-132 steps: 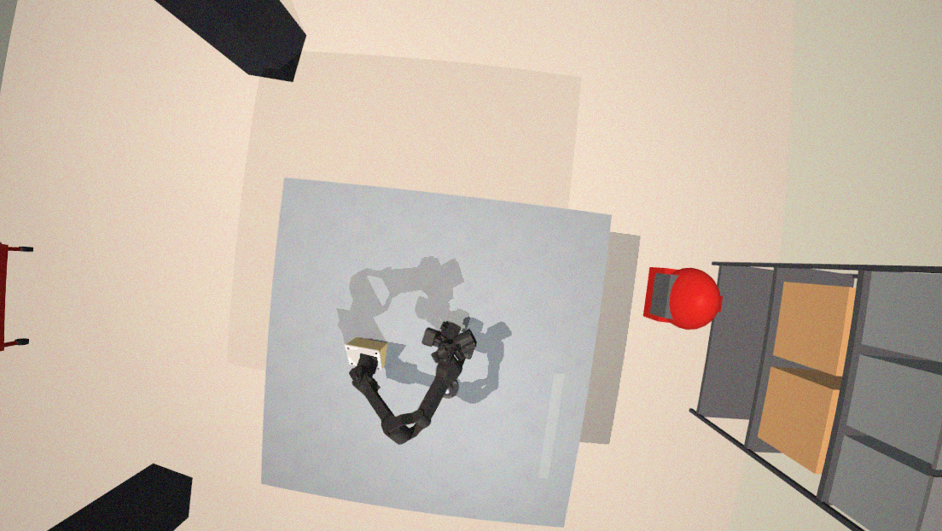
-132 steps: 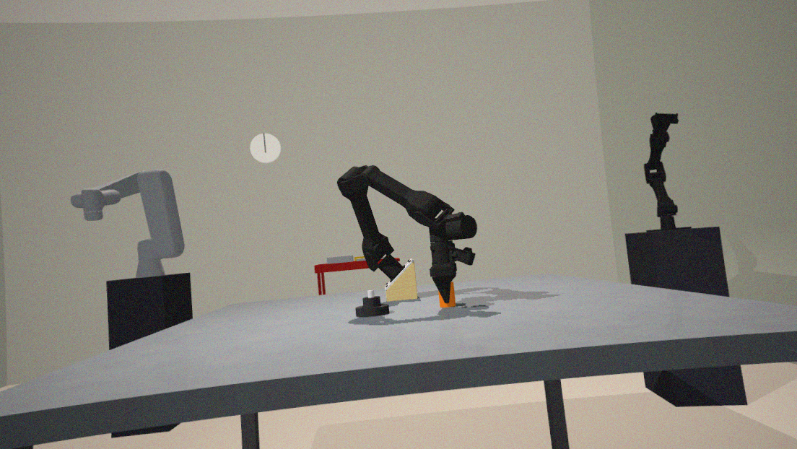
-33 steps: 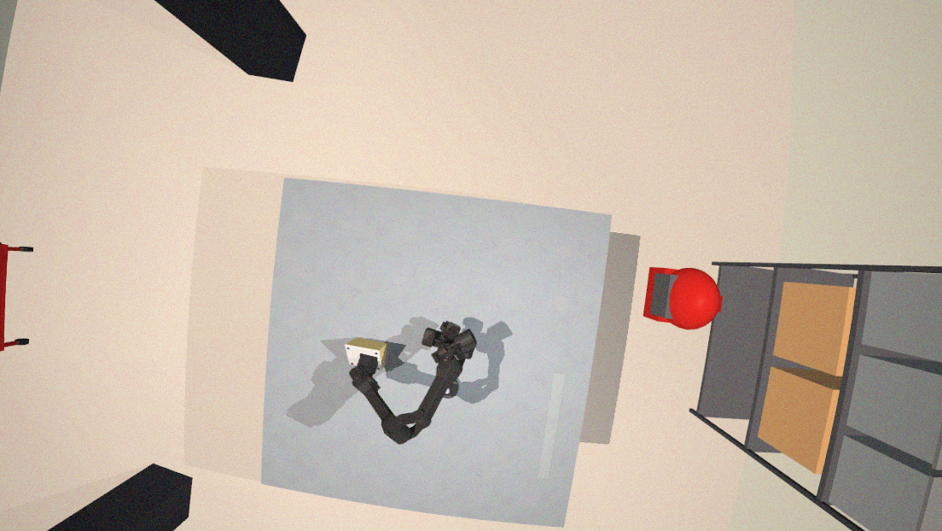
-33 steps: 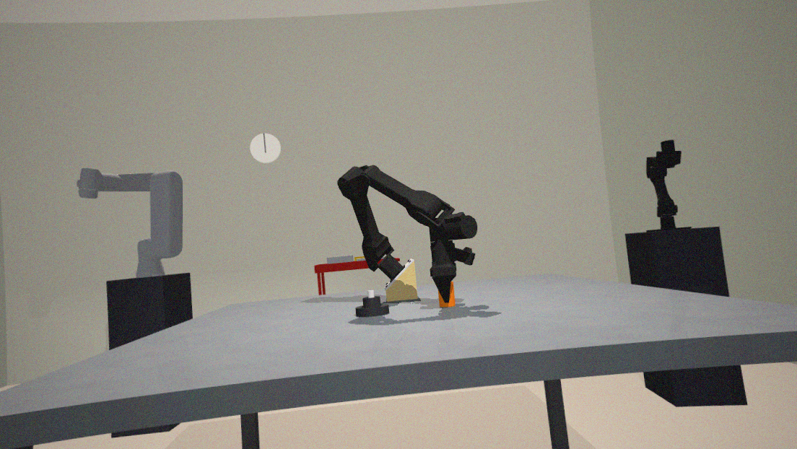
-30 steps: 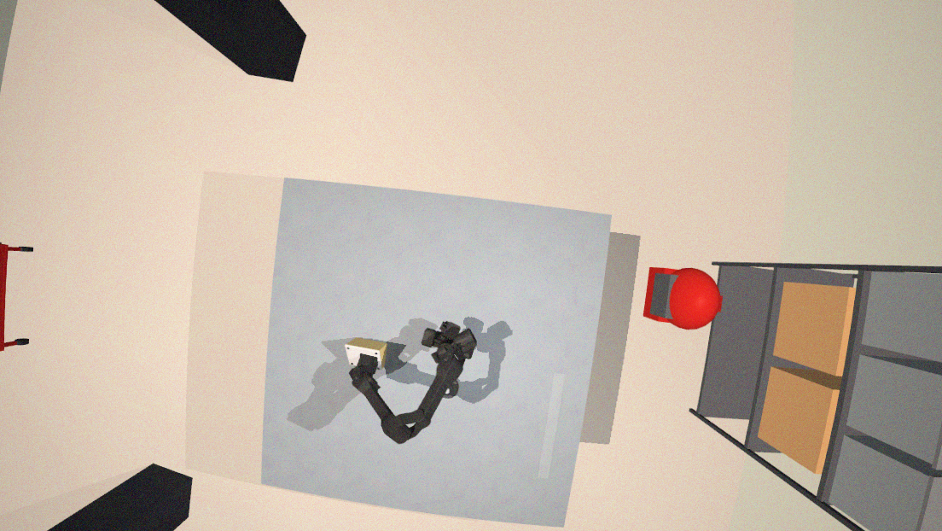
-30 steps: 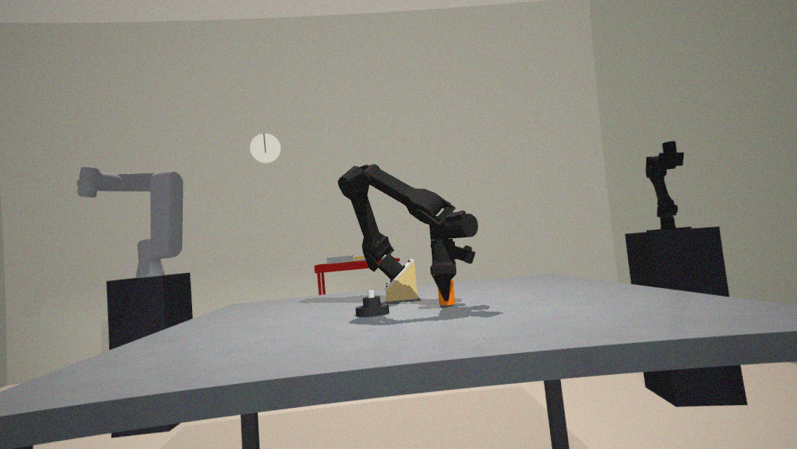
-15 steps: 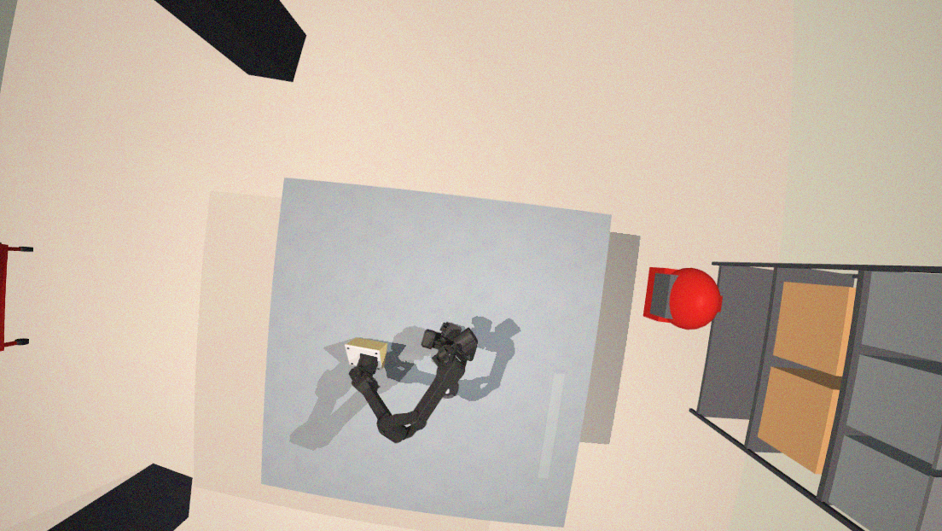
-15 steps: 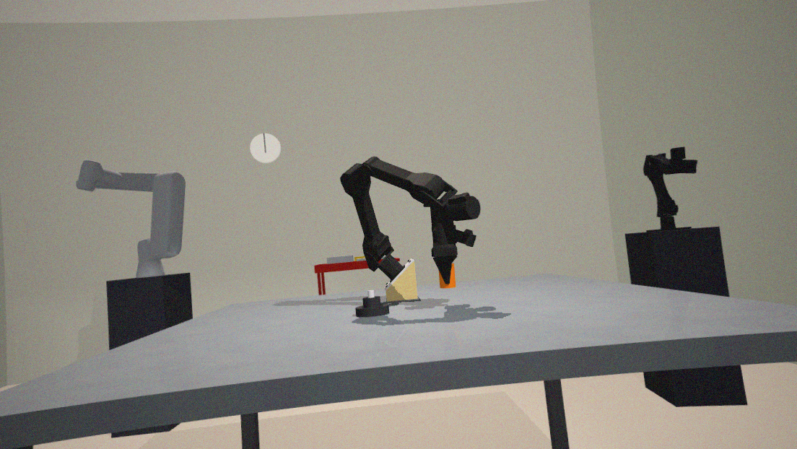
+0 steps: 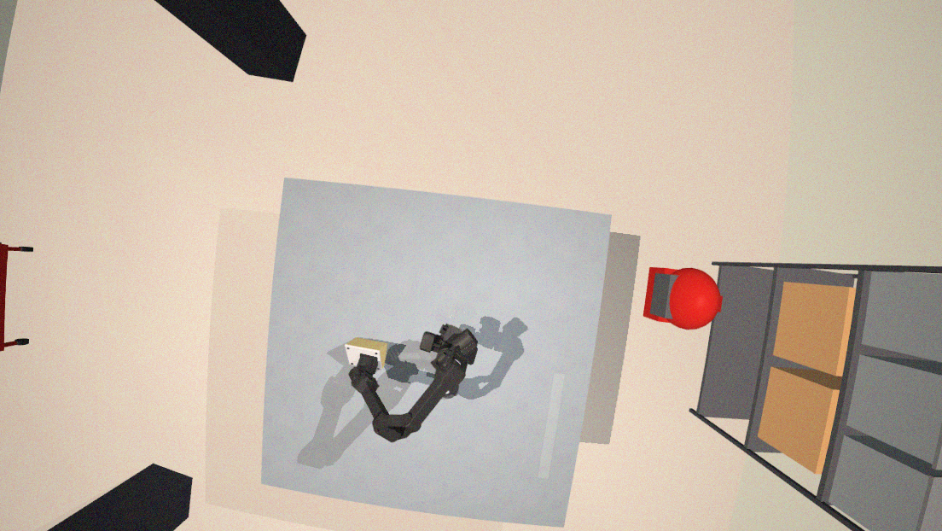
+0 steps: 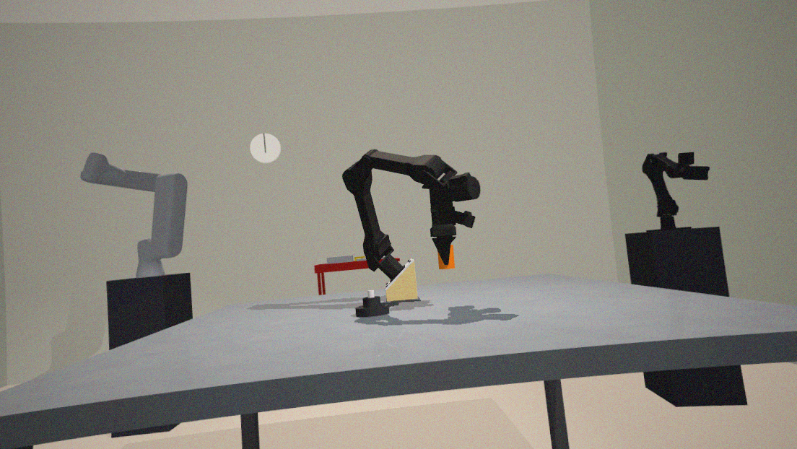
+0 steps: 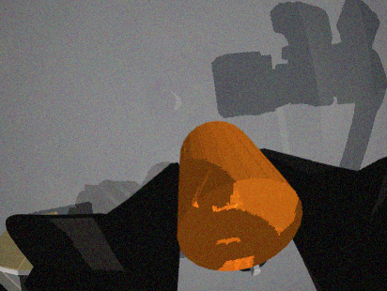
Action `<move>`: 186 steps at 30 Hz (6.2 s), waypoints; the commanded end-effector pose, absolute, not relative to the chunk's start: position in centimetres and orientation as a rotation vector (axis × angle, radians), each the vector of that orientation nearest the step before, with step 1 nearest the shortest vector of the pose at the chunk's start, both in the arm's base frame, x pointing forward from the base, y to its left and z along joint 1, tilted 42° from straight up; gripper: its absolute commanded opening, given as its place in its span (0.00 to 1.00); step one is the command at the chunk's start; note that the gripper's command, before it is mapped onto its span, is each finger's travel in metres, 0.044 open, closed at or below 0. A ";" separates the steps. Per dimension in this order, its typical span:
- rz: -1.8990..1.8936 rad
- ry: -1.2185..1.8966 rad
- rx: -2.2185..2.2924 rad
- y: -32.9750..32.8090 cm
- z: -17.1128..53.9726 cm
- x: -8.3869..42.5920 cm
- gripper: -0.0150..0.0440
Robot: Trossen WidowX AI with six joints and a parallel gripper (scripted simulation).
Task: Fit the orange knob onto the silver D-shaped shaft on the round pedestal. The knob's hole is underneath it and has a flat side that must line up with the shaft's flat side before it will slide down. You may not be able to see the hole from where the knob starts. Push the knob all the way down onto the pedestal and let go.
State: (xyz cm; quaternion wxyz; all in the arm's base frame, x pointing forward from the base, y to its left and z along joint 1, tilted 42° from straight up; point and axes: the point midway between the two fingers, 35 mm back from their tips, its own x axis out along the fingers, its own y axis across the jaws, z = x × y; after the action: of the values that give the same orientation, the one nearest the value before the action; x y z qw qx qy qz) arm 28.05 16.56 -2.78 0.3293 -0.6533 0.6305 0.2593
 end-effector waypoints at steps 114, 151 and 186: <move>-0.126 1.575 -1.018 0.8 9.5 30.9 0.25; -0.830 1.244 -0.209 0.7 9.6 31.1 0.25; -0.998 1.109 0.023 -0.7 7.9 30.8 0.25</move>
State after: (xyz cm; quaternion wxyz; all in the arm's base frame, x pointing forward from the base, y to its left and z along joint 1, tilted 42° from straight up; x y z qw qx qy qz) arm 30.72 -0.70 7.63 0.7329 0.0075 0.5078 -0.4528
